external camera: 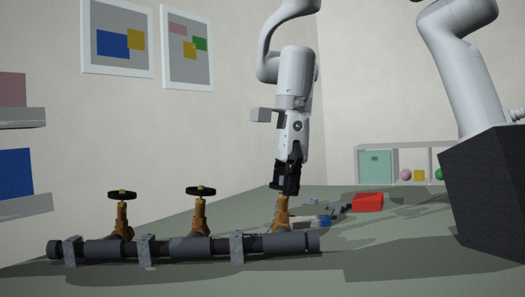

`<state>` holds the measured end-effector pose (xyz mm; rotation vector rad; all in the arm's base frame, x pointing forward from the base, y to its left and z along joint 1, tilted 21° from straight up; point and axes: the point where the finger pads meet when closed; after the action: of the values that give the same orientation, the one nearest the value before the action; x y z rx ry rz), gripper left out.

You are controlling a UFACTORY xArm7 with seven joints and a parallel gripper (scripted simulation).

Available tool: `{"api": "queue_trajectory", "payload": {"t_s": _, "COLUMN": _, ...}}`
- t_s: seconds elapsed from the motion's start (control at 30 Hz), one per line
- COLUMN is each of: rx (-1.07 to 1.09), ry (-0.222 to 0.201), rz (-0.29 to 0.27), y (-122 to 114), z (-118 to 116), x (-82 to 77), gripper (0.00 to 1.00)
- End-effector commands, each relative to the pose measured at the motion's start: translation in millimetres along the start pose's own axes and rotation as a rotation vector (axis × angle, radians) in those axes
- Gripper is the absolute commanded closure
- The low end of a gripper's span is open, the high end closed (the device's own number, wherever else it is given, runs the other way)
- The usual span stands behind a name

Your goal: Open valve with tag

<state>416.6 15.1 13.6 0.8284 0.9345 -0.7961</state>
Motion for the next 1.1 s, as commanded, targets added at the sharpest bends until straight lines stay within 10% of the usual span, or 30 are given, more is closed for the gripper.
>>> {"api": "queue_trajectory", "payload": {"t_s": 0.0, "rx": 0.001, "ry": 0.003, "rz": -0.031, "y": 2.0, "z": -0.7, "x": -0.4, "gripper": 0.0}}
{"api": "queue_trajectory", "payload": {"t_s": 1.07, "rx": 0.216, "ry": -0.001, "rz": -0.031, "y": 2.0, "z": -0.7, "x": -0.4, "gripper": 0.0}}
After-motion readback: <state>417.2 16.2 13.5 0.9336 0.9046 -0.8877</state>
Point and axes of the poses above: the point where the finger pads meet when closed, its own x axis out along the fingers, its own z axis across the jaws, y = z × x, and after that the axes turned 7 degrees about x, right-handed
